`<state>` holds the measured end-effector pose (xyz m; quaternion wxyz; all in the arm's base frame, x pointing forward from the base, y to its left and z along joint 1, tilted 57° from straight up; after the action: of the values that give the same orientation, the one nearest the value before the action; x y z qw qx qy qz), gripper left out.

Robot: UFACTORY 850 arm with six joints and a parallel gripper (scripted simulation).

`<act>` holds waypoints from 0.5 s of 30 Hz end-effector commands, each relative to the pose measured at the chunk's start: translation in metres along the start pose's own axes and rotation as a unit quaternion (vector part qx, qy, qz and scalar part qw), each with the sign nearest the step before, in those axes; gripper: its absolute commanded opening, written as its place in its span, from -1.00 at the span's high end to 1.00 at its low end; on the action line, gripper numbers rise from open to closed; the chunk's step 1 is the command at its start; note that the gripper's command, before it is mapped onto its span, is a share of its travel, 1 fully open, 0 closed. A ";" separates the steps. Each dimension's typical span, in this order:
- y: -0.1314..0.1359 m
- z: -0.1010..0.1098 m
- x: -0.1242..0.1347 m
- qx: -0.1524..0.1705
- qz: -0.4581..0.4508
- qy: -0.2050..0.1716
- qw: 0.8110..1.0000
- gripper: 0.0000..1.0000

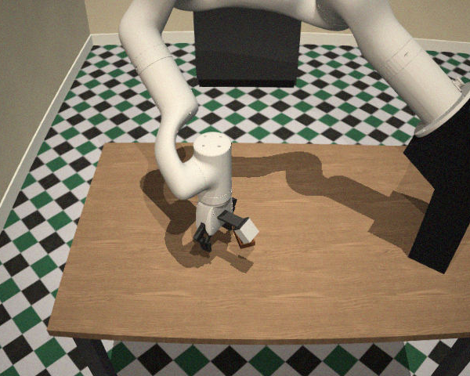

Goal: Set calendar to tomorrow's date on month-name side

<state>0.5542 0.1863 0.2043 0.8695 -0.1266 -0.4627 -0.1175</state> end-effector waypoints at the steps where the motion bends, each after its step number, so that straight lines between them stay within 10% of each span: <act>1: -0.002 0.000 0.002 0.002 -0.067 -0.001 0.998 -1.00; 15: -0.020 0.000 0.020 0.002 -0.196 -0.001 0.981 -1.00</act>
<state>0.5581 0.1682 0.2209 0.8468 -0.0652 -0.4752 -0.2299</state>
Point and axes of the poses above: the point where the finger pads meet when closed, its own z axis back along the fingers, its own y axis across the jaws, x = y × z, the point moved 9 cm from there along z, back along the fingers, and after that the axes turned 8 degrees about z, right-handed, at the moved point
